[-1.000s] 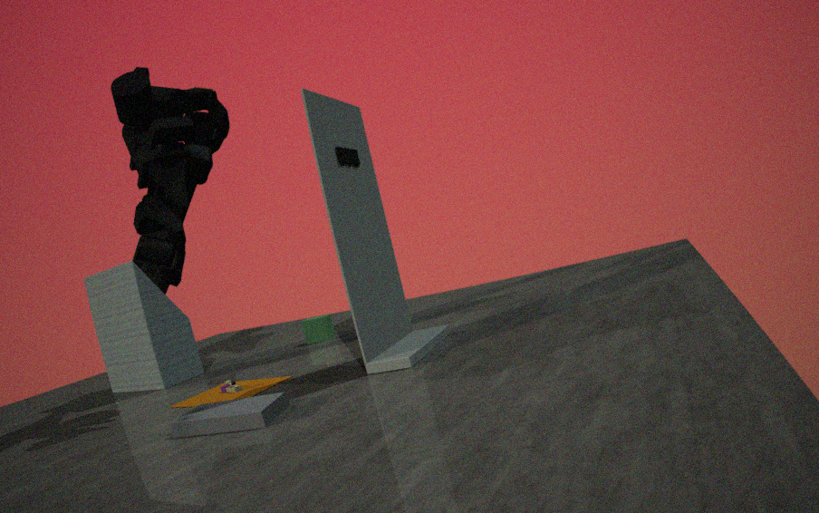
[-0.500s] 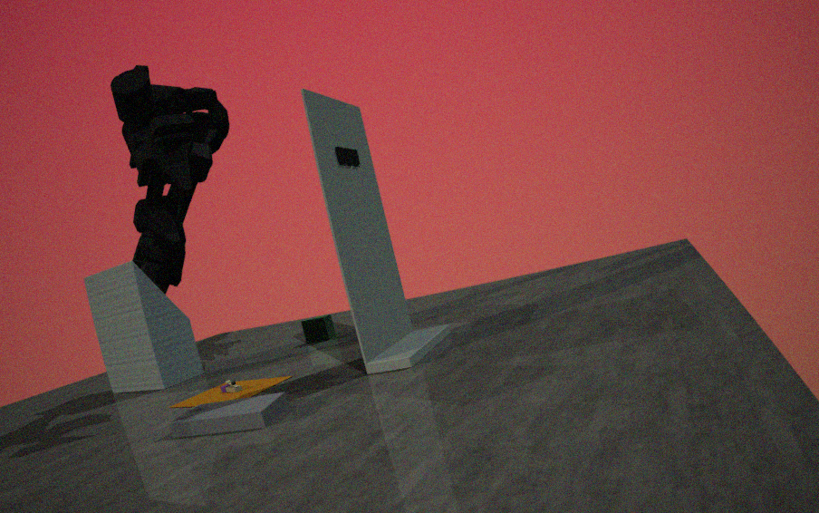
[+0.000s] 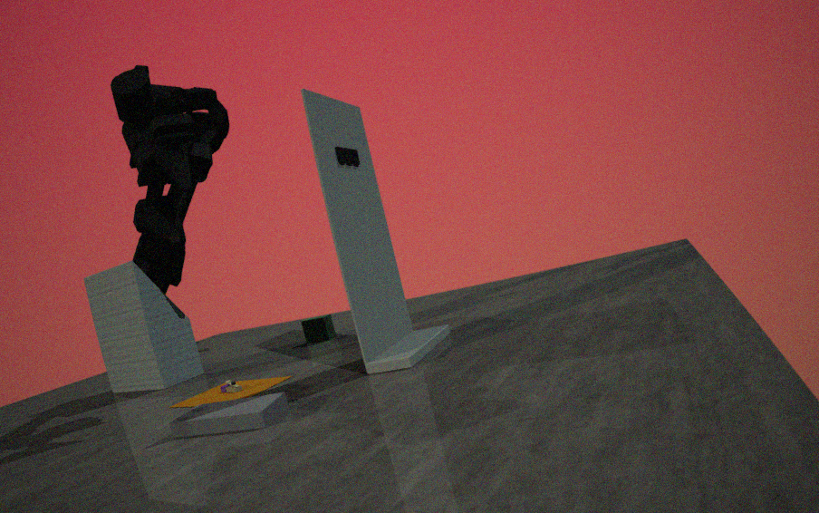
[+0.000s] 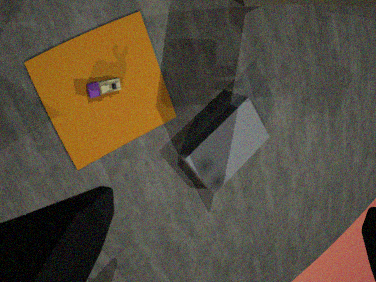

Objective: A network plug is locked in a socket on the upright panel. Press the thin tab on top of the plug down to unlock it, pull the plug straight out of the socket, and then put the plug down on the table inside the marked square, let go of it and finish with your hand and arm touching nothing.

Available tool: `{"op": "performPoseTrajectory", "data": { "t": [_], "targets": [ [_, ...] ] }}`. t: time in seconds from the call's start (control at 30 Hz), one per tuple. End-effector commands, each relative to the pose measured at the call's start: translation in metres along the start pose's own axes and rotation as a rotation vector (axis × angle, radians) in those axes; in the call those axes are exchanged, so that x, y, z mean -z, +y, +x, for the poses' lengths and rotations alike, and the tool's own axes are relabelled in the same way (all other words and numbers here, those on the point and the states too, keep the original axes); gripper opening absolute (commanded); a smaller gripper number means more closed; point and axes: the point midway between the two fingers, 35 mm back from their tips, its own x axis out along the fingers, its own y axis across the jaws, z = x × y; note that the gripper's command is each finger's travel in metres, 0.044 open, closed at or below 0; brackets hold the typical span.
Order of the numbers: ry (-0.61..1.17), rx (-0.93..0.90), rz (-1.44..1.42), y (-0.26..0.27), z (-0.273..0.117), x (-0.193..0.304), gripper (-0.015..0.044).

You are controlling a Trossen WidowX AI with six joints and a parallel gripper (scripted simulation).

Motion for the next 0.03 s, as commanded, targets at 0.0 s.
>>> {"op": "performPoseTrajectory", "data": {
  "t": [0.0],
  "targets": [
    [-0.002,0.001,-0.004,-0.0003,-0.0004,-0.0005,0.044]
  ]
}}
